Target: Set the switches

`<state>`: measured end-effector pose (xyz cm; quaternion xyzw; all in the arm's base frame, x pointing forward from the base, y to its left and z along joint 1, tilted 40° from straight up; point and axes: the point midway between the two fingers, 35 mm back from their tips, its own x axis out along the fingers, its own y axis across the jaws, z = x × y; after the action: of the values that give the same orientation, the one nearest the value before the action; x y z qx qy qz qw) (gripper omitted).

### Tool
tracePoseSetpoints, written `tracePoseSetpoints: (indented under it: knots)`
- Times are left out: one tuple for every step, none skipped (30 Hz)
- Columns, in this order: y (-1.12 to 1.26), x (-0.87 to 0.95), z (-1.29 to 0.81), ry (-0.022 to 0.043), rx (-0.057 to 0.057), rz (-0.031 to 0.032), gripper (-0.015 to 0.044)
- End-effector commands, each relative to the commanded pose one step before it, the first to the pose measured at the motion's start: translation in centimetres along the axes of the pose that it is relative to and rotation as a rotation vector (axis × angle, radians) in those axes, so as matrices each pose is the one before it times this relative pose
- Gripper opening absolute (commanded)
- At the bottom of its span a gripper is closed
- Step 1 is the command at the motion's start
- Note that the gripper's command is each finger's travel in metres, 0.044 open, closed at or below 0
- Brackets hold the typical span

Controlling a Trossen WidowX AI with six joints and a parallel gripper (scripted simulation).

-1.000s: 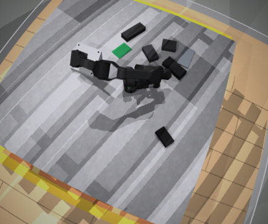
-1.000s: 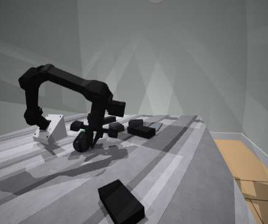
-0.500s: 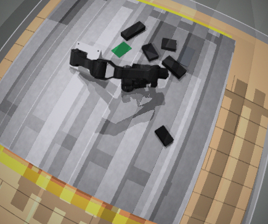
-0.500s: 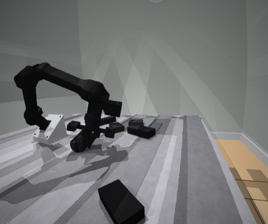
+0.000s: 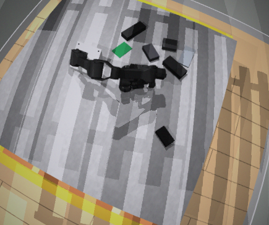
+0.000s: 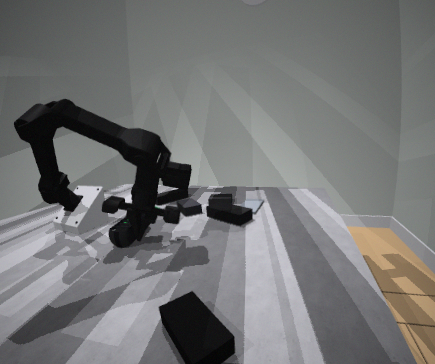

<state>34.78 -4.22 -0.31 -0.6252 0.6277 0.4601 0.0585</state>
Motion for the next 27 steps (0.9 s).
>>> tracePoseSetpoints:
  knots:
    - [0.820, 0.622, 0.223, -0.00492, -0.0151, 0.01889, 0.0000]
    - [0.108, 0.035, 0.021, 0.00000, -0.0001, 0.00007, 0.0000]
    - [0.115, 0.037, 0.024, 0.00000, -0.0001, 0.00007, 0.0000]
    - [0.099, 0.032, 0.020, 0.00000, 0.0000, 0.00006, 0.0000]
    - [0.095, 0.031, 0.019, 0.00000, 0.0000, 0.00006, 0.0000]
    - [0.096, 0.031, 0.020, 0.00000, 0.0000, 0.00006, 0.0000]
    - [0.098, 0.031, 0.023, 0.00000, 0.0000, 0.00006, 0.0000]
    - [0.088, 0.028, 0.027, 0.00000, 0.0000, 0.00005, 0.0000]
    - [0.089, 0.029, 0.029, 0.00000, 0.0000, 0.00005, 0.0000]
    - [0.069, 0.022, 0.017, 0.00000, 0.0000, 0.00004, 0.0000]
    - [0.071, 0.023, 0.022, 0.00000, 0.0000, 0.00004, 0.0000]
    - [0.083, 0.027, 0.028, 0.00000, 0.0000, 0.00005, 0.0000]
    - [0.077, 0.025, 0.022, 0.00000, 0.0000, 0.00005, 0.0000]
    - [0.063, 0.020, 0.015, 0.00000, 0.0000, 0.00004, 0.0000]
    - [0.063, 0.020, 0.015, 0.00000, 0.0000, 0.00004, 0.0000]
    - [0.067, 0.021, 0.021, 0.00000, 0.0000, 0.00004, 0.0000]
    - [0.073, 0.023, 0.027, 0.00000, 0.0000, 0.00004, 0.0000]
    - [0.051, 0.016, 0.020, 0.00000, 0.0000, 0.00003, 0.0000]
    - [0.063, 0.020, 0.019, 0.00000, 0.0000, 0.00004, 0.0000]
    - [0.070, 0.022, 0.023, 0.00000, 0.0000, 0.00004, 0.0000]
    - [0.079, 0.025, 0.026, 0.00000, 0.0000, 0.00005, 0.0000]
    - [0.062, 0.020, 0.019, 0.00000, 0.0000, 0.00004, 0.0000]
    - [0.059, 0.019, 0.018, 0.00000, 0.0000, 0.00004, 0.0000]
    - [0.065, 0.021, 0.020, 0.00000, 0.0000, 0.00004, 0.0000]
    - [0.071, 0.023, 0.023, 0.00000, 0.0000, 0.00004, 0.0000]
    - [0.070, 0.022, 0.027, 0.00000, 0.0000, 0.00004, 0.0000]
    - [0.059, 0.019, 0.023, 0.00000, 0.0000, 0.00004, 0.0000]
